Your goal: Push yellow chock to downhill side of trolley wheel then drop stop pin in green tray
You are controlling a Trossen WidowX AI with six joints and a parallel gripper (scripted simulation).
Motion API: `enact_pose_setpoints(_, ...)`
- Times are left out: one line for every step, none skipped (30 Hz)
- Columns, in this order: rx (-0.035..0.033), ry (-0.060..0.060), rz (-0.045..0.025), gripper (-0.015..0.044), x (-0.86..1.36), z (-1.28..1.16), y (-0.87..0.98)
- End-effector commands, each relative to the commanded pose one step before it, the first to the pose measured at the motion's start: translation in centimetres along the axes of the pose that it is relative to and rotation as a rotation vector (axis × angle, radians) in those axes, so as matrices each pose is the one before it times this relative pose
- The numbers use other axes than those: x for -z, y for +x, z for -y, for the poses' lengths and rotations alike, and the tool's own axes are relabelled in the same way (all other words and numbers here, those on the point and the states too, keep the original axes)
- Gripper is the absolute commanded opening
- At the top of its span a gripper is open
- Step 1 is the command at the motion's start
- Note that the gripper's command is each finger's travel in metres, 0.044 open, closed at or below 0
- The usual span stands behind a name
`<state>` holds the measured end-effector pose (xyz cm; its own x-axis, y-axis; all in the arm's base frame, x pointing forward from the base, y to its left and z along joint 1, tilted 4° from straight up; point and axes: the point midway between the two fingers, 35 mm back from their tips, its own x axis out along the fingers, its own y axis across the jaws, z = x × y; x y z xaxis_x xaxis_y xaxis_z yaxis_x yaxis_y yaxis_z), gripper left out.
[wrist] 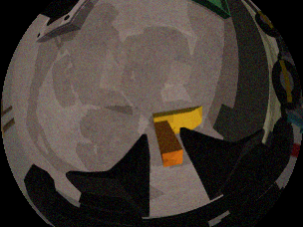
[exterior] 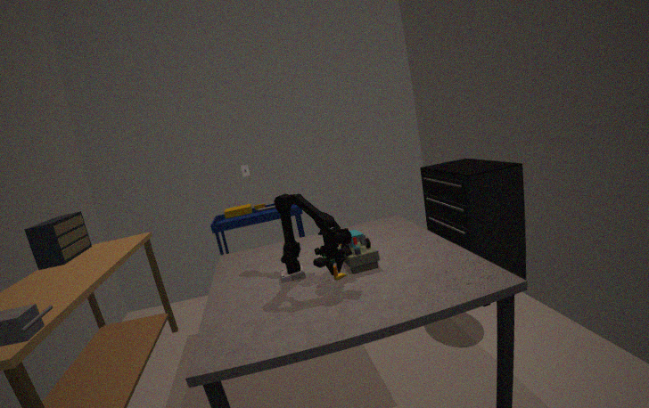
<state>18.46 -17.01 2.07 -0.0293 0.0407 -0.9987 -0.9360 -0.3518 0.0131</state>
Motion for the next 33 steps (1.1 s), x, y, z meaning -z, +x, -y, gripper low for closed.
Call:
enact_pose_setpoints(0.00042, 0.0001, -0.00126, 0.0085, 0.026, 0.010, -0.046)
enact_pose_setpoints(0.00000, 0.0000, 0.00000, 0.0059, 0.000, 0.000, 0.000)
enact_pose_setpoints(0.00000, 0.0000, 0.00000, 0.0052, 0.000, 0.000, 0.000)
enact_pose_setpoints(0.00000, 0.0000, 0.00000, 0.0045, 0.000, 0.000, 0.000)
enact_pose_setpoints(0.00000, 0.0000, 0.00000, 0.0039, 0.000, 0.000, 0.000)
enact_pose_setpoints(0.00000, 0.0000, 0.00000, 0.0032, 0.000, 0.000, 0.000)
enact_pose_setpoints(0.00000, 0.0000, 0.00000, 0.0025, 0.000, 0.000, 0.000)
enact_pose_setpoints(0.00000, 0.0000, 0.00000, 0.0019, 0.000, 0.000, 0.000)
enact_pose_setpoints(0.00000, 0.0000, 0.00000, 0.0012, 0.000, 0.000, 0.000)
enact_pose_setpoints(0.00004, 0.0001, 0.00032, 0.0000, 0.003, 0.001, -0.079)
enact_pose_setpoints(0.00012, 0.0002, 0.00097, 0.0000, 0.006, 0.001, -0.238)
enact_pose_setpoints(0.00016, 0.0003, 0.00128, 0.0000, 0.003, -0.001, -0.320)
enact_pose_setpoints(0.00024, 0.0005, 0.00202, 0.0000, -0.004, -0.006, -0.508)
enact_pose_setpoints(0.00019, 0.0004, 0.00186, 0.0000, -0.088, -0.047, -0.547)
enact_pose_setpoints(0.00012, 0.0003, 0.00122, 0.0000, -0.064, -0.034, -0.358)
enact_pose_setpoints(-0.00001, 0.0000, 0.00024, 0.0000, -0.077, -0.047, -0.277)
enact_pose_setpoints(-0.00001, 0.0000, 0.00019, 0.0000, -0.062, -0.037, -0.213)
enact_pose_setpoints(-0.00001, 0.0000, 0.00002, 0.0000, -0.013, -0.014, -0.274)
enact_pose_setpoints(-0.00001, 0.0000, 0.00002, 0.0000, -0.019, -0.018, -0.311)
enact_pose_setpoints(0.00000, 0.0000, -0.00001, 0.0000, 0.001, -0.008, -0.371)
enact_pose_setpoints(0.00000, 0.0000, 0.00000, 0.0000, -0.003, -0.008, -0.279)
enact_pose_setpoints(-0.00001, 0.0000, 0.00000, 0.0000, -0.010, -0.012, -0.323)
enact_pose_setpoints(-0.00001, 0.0000, 0.00000, 0.0000, -0.013, -0.012, -0.293)
enact_pose_setpoints(-0.00001, 0.0000, 0.00000, 0.0000, -0.011, -0.011, -0.341)
enact_pose_setpoints(-0.00001, 0.0000, 0.00000, 0.0000, -0.012, -0.011, -0.268)
enact_pose_setpoints(-0.00001, 0.0000, 0.00000, 0.0000, -0.010, -0.010, -0.316)
enact_pose_setpoints(-0.00001, 0.0000, 0.00000, 0.0000, -0.012, -0.010, -0.280)
enact_pose_setpoints(-0.00001, 0.0000, 0.00000, 0.0000, -0.006, -0.007, -0.334)
enact_pose_setpoints(-0.00001, 0.0000, 0.00000, 0.0000, -0.008, -0.007, -0.268)
enact_pose_setpoints(0.00000, 0.0000, 0.00000, 0.0000, -0.003, -0.004, -0.227)
enact_pose_setpoints(-0.00001, 0.0000, 0.00000, 0.0000, -0.006, -0.005, -0.256)
enact_pose_setpoints(0.00000, 0.0000, -0.00001, 0.0000, 0.002, -0.001, -0.264)
enact_pose_setpoints(0.00000, 0.0000, 0.00000, 0.0000, -0.001, -0.002, -0.287)
